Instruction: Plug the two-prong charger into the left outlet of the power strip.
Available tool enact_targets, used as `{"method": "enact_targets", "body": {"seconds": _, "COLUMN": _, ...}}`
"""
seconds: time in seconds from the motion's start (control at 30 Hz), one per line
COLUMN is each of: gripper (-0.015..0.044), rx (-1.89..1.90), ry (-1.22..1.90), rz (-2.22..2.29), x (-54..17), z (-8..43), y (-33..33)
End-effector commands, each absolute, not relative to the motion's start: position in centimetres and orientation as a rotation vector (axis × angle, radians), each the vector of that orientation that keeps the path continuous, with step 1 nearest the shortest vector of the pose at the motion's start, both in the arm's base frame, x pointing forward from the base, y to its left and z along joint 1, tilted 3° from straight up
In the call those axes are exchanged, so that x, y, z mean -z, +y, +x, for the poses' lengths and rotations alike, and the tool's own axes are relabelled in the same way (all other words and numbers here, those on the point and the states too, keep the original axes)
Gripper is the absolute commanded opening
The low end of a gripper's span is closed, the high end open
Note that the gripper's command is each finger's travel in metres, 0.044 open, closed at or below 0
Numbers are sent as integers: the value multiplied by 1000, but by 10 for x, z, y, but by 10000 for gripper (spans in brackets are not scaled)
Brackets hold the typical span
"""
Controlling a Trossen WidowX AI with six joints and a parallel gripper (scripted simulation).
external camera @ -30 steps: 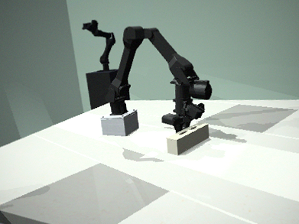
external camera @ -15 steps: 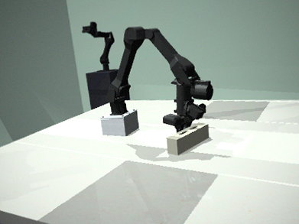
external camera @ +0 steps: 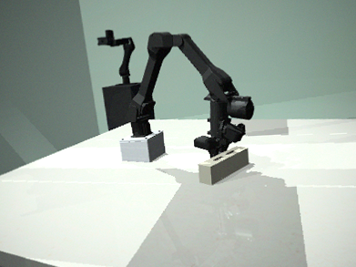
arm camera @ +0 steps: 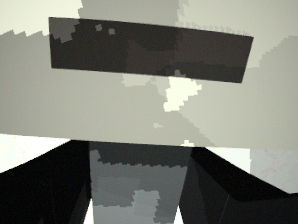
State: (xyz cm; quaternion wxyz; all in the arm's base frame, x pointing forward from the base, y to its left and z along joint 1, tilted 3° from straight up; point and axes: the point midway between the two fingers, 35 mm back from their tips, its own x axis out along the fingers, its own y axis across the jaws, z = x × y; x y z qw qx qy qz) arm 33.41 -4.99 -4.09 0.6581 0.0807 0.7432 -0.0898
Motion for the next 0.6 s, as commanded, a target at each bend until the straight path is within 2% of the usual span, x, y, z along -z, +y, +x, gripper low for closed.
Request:
{"method": "enact_targets", "body": {"seconds": 0.0, "gripper": 0, "rx": 203, "ry": 1681, "rz": 183, "x": 41, "z": 335, "y": -50}}
{"method": "enact_targets", "body": {"seconds": 0.03, "gripper": 0, "rx": 203, "ry": 1681, "rz": 183, "x": 41, "z": 335, "y": -50}}
{"method": "enact_targets", "body": {"seconds": 0.57, "gripper": 420, "rx": 203, "ry": 1680, "rz": 183, "x": 41, "z": 335, "y": -50}}
